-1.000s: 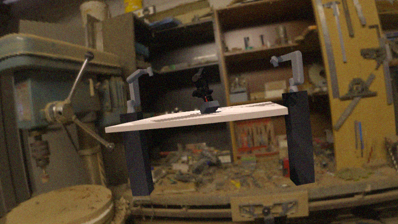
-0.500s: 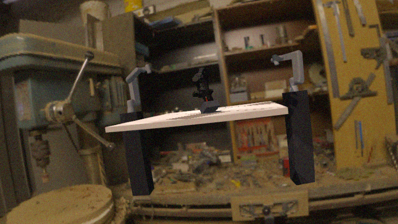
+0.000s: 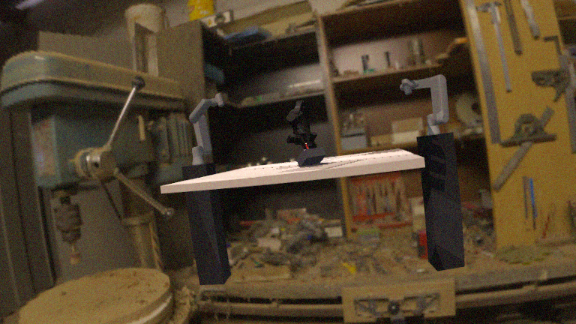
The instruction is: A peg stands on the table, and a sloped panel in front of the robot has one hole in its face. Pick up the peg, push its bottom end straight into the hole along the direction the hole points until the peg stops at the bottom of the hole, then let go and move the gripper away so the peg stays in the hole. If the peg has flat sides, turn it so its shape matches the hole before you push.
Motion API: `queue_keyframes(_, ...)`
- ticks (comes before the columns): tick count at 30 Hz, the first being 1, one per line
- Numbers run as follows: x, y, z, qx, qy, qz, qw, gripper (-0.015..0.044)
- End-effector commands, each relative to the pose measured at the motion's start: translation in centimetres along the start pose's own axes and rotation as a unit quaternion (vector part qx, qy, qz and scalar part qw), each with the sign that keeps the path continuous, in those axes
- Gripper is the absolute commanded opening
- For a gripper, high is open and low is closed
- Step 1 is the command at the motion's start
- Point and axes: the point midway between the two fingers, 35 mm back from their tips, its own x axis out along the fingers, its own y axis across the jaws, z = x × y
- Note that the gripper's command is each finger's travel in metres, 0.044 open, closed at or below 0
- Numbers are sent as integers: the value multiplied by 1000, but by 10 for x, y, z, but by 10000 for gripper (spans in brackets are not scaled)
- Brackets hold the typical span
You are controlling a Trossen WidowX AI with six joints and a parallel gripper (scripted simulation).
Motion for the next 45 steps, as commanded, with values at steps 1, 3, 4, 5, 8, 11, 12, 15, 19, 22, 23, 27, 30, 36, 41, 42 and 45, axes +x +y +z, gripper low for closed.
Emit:
queue_keyframes(1,2,0,1,2,-1,1,1000,0)
queue_keyframes(3,3,0,1,2,-1,1,1000,0)
queue_keyframes(4,3,0,1,2,-1,1,1000,0)
queue_keyframes(5,4,0,1,2,-1,1,1000,0)
queue_keyframes(8,5,0,1,2,-1,1,1000,0)
queue_keyframes(11,6,0,1,2,-1,1,1000,0)
queue_keyframes(12,7,0,1,2,-1,1,1000,0)
queue_keyframes(15,8,0,1,2,-1,1,1000,0)
queue_keyframes(19,9,0,1,2,-1,1,1000,0)
queue_keyframes(22,11,0,1,2,-1,1,1000,0)
queue_keyframes(23,11,0,1,2,-1,1,1000,0)
queue_keyframes(27,13,0,1,2,-1,1,1000,0)
queue_keyframes(30,13,0,1,2,-1,1,1000,0)
queue_keyframes(36,15,0,2,2,-1,1,1000,0)
queue_keyframes(41,16,0,3,2,-1,1,1000,0)
queue_keyframes(42,16,0,3,2,-1,1,1000,0)
queue_keyframes(45,15,0,1,0,1,0,1000,0)
